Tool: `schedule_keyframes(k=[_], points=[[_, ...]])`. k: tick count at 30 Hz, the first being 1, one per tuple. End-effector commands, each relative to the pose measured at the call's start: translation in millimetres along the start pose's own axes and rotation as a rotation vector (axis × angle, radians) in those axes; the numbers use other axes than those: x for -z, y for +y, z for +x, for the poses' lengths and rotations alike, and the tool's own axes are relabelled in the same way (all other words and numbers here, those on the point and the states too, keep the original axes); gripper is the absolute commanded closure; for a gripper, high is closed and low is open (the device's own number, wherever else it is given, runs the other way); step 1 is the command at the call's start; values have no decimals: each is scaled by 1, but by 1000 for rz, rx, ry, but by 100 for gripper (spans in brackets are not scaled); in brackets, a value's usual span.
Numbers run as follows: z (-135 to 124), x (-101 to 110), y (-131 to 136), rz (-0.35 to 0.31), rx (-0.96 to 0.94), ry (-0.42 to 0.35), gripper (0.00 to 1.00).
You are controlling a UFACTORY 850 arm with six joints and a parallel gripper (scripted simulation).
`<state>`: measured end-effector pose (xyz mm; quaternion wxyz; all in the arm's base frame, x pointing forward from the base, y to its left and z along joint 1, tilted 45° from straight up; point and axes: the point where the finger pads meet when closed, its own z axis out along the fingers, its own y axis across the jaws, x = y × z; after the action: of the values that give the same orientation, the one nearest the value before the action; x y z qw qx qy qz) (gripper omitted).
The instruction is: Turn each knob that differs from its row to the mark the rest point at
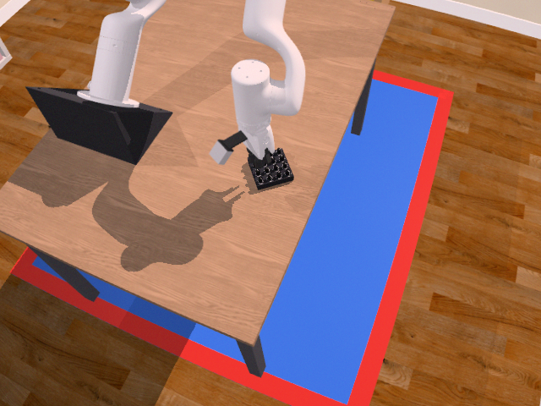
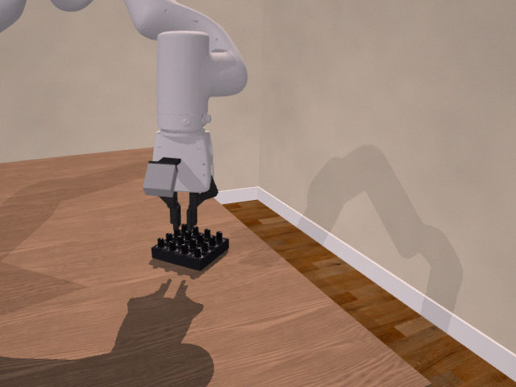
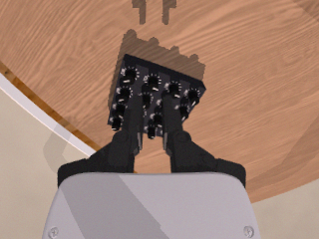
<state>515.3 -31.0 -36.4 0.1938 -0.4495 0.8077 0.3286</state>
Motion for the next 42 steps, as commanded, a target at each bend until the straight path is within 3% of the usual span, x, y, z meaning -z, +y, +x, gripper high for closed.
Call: schedule_keyframes(k=[1, 36, 42], points=[[0, 3, -1, 10, 156, -7, 81], [-1, 16, -1, 13, 1178, -1, 81], [-1, 16, -1, 13, 1233, 0, 81]])
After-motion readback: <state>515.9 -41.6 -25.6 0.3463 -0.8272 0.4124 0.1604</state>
